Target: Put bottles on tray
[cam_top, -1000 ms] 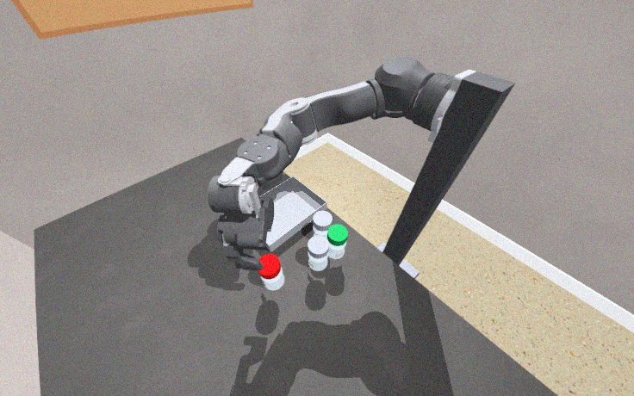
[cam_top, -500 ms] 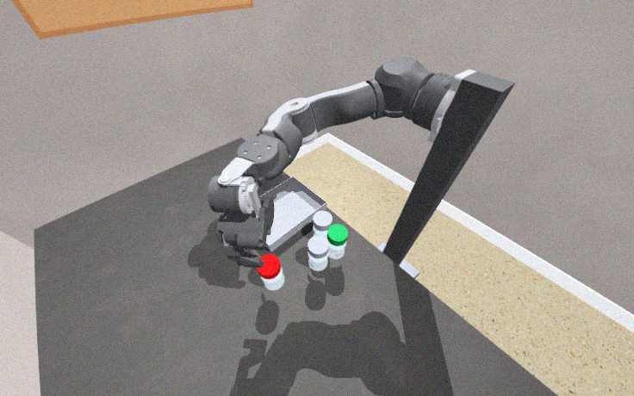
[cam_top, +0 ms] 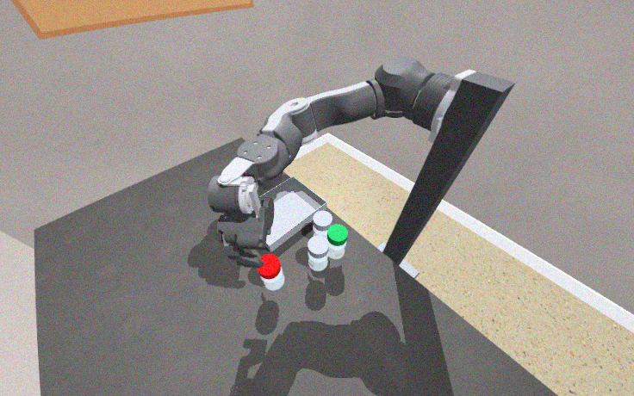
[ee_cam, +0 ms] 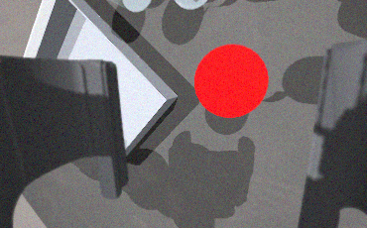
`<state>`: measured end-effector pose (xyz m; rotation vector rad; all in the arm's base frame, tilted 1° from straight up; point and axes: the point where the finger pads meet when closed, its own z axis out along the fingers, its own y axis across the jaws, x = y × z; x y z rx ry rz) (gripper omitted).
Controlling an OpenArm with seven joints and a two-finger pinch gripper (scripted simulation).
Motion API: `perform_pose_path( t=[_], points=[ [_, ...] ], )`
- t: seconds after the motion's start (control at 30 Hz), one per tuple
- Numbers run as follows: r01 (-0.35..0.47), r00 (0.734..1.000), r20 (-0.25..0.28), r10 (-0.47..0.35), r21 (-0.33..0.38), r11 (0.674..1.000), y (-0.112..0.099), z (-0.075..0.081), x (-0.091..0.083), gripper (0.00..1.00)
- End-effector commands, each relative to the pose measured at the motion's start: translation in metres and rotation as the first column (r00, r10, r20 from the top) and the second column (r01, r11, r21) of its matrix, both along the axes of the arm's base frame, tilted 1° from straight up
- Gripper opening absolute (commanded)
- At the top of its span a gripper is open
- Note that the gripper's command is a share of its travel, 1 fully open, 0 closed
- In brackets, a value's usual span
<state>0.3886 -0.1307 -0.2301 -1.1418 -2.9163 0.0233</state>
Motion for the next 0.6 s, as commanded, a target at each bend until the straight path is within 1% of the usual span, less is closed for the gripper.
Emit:
perform_pose_path(
  t=[0.0, 0.33, 0.57],
  points=[
    [0.0, 1.0, 0.004, 0.0, 0.002, 1.0, 0.0, 0.001, 0.001, 0.42],
    [-0.011, 1.0, 0.004, 0.011, 0.002, 1.0, 0.001, 0.002, -0.001, 0.42],
    [-0.082, 0.997, 0.004, 0.082, 0.003, 0.997, 0.005, 0.003, -0.014, 0.42]
  ],
)
